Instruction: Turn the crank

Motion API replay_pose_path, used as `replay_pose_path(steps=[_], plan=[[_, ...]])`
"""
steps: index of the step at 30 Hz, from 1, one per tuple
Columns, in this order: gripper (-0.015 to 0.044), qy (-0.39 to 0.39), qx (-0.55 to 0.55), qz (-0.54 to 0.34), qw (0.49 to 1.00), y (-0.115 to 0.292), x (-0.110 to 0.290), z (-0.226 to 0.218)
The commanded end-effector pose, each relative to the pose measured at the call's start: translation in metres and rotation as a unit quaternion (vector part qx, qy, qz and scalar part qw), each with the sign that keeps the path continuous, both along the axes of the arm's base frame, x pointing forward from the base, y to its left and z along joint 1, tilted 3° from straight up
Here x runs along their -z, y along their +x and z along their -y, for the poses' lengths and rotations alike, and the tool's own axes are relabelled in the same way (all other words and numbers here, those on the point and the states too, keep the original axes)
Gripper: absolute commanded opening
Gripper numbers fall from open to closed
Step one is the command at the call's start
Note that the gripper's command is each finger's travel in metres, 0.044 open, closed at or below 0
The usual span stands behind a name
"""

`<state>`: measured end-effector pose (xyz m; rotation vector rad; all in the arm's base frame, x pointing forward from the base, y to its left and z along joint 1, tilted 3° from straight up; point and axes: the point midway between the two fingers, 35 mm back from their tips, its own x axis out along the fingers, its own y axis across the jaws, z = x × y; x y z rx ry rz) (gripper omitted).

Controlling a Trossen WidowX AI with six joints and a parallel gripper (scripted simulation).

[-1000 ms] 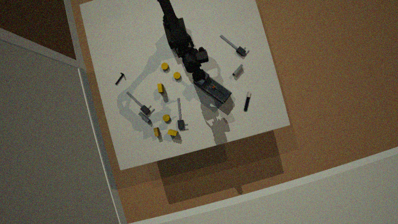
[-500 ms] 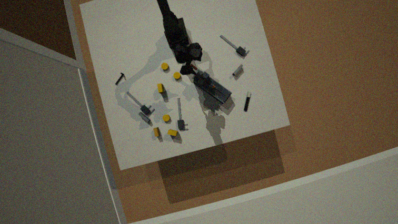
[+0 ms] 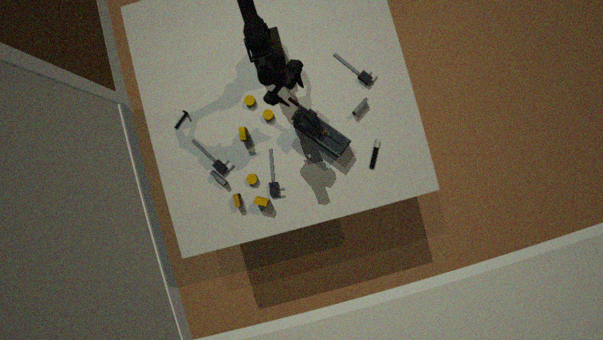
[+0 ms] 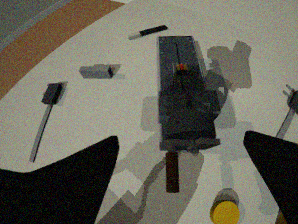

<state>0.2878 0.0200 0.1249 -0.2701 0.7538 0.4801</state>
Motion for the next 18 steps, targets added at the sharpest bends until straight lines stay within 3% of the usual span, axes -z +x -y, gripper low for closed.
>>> replay_pose_path(steps=[1, 13, 18], plan=[[0.044, 0.007, 0.005, 0.004, 1.0, 0.0, 0.001, 0.0], [0.044, 0.007, 0.005, 0.004, 1.0, 0.002, 0.057, 0.002], [0.044, 0.007, 0.004, 0.004, 1.0, 0.002, 0.062, 0.002]])
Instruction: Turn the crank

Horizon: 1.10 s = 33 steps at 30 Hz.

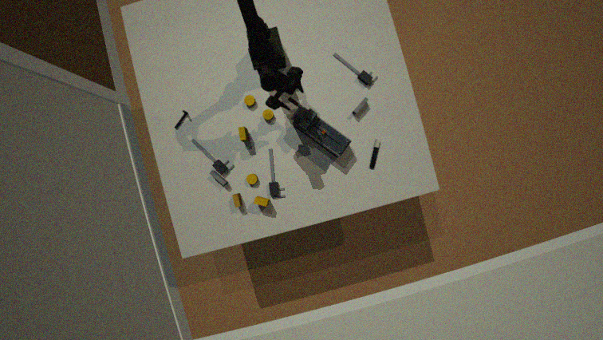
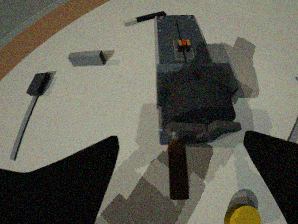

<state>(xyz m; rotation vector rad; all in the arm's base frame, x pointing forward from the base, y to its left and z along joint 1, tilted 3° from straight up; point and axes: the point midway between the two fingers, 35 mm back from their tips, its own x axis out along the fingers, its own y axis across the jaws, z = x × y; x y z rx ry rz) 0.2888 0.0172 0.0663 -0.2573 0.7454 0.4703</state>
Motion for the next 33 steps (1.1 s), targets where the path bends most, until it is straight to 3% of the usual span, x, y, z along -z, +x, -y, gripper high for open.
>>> replay_pose_path(steps=[1, 33], plan=[[0.044, 0.002, -0.003, 0.0, 1.0, 0.001, 0.005, 0.0], [0.044, 0.002, -0.002, 0.0, 1.0, 0.003, 0.057, 0.002]])
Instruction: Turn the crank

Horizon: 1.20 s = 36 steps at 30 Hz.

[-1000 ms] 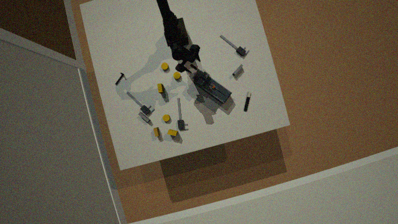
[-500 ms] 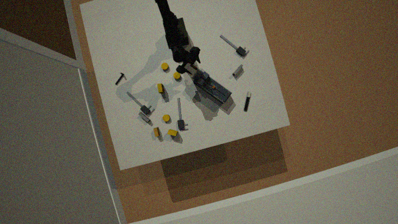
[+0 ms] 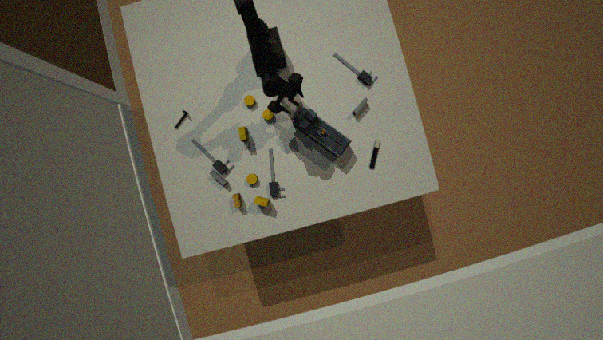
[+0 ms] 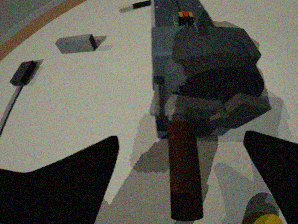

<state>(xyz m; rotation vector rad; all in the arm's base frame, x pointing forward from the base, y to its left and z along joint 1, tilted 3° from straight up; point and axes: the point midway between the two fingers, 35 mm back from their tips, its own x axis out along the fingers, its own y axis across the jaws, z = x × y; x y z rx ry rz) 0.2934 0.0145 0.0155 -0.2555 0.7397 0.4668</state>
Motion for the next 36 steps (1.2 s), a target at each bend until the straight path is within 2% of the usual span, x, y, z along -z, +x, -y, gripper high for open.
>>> replay_pose_path(steps=[1, 5, 22, 36], plan=[[0.044, 0.001, -0.004, -0.003, 1.0, -0.0022, 0.0076, -0.0009], [0.044, 0.001, -0.004, -0.003, 1.0, -0.0028, 0.0111, -0.0009], [0.0, 0.001, -0.004, -0.003, 1.0, -0.0028, 0.0111, -0.0009], [0.0, 0.001, -0.004, -0.003, 1.0, -0.0028, 0.0097, -0.0004]])
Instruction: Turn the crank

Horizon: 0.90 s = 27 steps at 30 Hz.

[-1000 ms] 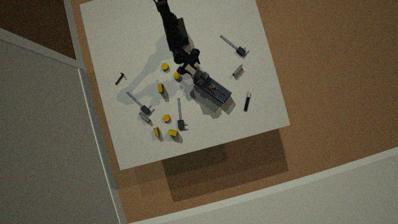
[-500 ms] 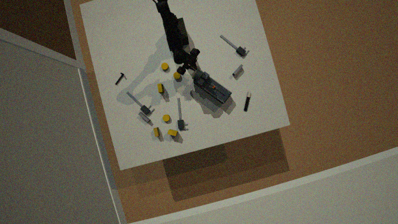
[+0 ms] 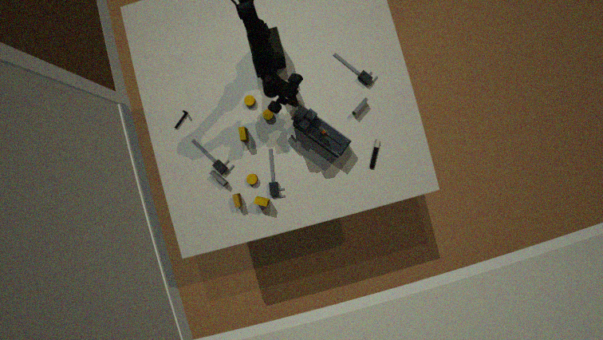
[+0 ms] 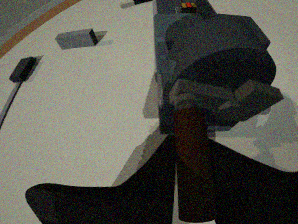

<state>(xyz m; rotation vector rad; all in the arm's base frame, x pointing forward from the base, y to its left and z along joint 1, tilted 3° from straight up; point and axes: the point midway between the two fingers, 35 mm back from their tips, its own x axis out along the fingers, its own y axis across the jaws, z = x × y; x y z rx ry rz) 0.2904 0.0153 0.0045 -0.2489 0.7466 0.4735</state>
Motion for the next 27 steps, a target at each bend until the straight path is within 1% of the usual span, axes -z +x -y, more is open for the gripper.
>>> replay_pose_path(steps=[1, 27], plan=[[0.0, -0.002, -0.002, 0.002, 1.0, 0.0, -0.002, 0.0], [0.0, -0.002, -0.002, 0.002, 1.0, 0.003, -0.014, 0.006]])
